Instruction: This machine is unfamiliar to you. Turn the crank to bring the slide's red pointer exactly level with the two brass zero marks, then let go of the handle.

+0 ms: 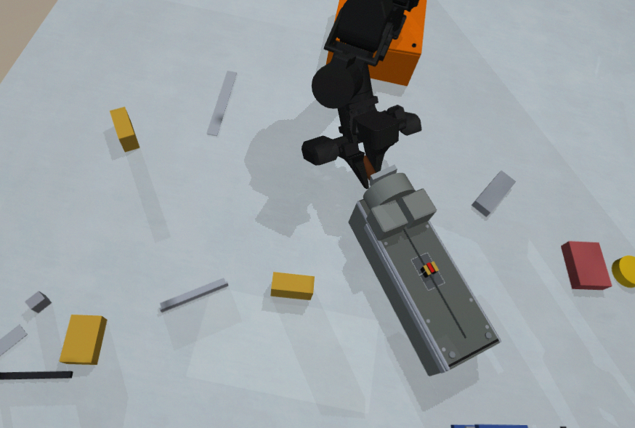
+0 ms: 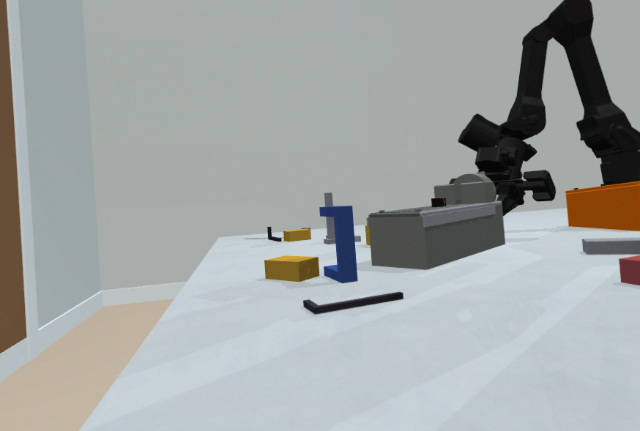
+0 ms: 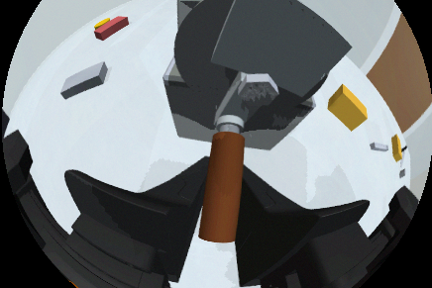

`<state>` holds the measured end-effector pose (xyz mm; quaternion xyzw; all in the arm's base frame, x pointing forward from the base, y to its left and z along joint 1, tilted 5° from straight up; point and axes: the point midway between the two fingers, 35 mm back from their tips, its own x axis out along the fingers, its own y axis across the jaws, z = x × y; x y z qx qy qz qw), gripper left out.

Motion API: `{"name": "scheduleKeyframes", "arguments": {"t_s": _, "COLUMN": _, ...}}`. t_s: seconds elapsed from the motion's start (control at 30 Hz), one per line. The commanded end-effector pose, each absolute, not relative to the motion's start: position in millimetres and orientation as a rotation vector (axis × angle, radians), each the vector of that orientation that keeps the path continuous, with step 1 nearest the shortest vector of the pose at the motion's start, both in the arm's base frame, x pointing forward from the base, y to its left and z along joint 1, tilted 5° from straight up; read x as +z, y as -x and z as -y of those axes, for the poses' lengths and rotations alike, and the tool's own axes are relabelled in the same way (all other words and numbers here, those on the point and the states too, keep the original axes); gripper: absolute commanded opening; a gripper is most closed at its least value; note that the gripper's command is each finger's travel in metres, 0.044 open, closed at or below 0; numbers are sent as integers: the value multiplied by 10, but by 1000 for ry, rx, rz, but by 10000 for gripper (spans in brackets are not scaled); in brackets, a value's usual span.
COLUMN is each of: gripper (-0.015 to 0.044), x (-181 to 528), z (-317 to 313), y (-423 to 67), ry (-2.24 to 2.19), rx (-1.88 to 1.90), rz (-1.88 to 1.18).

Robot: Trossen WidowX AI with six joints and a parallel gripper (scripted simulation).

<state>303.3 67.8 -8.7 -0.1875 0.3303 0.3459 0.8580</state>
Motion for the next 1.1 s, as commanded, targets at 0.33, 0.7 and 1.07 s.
{"name": "scheduleKeyframes", "arguments": {"t_s": 0.33, "gripper": 0, "x": -92, "z": -656, "y": -3057, "ry": 399, "rx": 729, "rz": -691}}
{"name": "scheduleKeyframes", "arguments": {"t_s": 0.7, "gripper": 0, "x": -96, "z": -619, "y": -3100, "ry": 400, "rx": 729, "rz": -690}}
{"name": "scheduleKeyframes", "arguments": {"t_s": 1.07, "gripper": 0, "x": -85, "z": -581, "y": -3141, "ry": 400, "rx": 729, "rz": -690}}
